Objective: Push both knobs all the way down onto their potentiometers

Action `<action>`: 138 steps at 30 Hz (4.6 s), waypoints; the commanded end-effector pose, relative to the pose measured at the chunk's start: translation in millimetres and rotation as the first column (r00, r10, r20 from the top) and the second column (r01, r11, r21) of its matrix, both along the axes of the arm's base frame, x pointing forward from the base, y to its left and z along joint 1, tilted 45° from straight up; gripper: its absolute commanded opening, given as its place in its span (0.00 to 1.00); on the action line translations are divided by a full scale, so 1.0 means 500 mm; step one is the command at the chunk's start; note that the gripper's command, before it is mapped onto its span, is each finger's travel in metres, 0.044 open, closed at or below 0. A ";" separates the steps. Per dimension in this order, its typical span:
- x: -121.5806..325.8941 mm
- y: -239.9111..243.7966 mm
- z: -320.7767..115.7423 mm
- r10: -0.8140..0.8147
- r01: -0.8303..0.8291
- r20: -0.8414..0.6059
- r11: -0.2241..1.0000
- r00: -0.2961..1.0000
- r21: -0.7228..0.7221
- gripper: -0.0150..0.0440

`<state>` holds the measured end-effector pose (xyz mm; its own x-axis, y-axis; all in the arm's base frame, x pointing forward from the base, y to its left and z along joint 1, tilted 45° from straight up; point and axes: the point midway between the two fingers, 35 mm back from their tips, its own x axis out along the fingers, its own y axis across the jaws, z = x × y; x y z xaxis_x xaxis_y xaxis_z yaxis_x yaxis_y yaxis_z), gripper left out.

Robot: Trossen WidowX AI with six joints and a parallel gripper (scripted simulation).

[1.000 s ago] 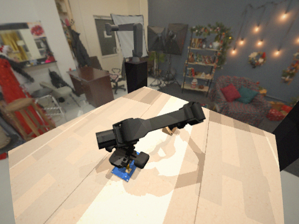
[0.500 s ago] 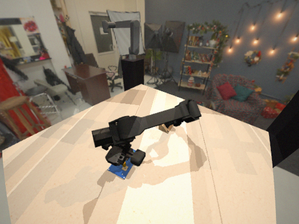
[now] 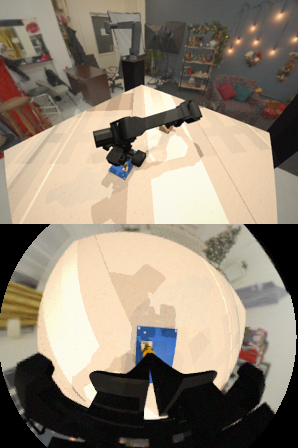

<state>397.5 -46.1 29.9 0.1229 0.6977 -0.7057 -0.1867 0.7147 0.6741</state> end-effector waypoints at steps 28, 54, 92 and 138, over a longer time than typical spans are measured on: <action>0.001 0.022 -0.016 0.009 -0.009 -0.002 1.000 1.000 0.000 0.25; 0.001 0.027 -0.021 0.009 -0.009 -0.002 1.000 1.000 0.000 0.25; 0.001 0.030 -0.024 0.009 -0.009 -0.002 1.000 1.000 0.000 0.25; 0.001 0.034 -0.027 0.009 -0.009 -0.002 1.000 1.000 0.000 0.25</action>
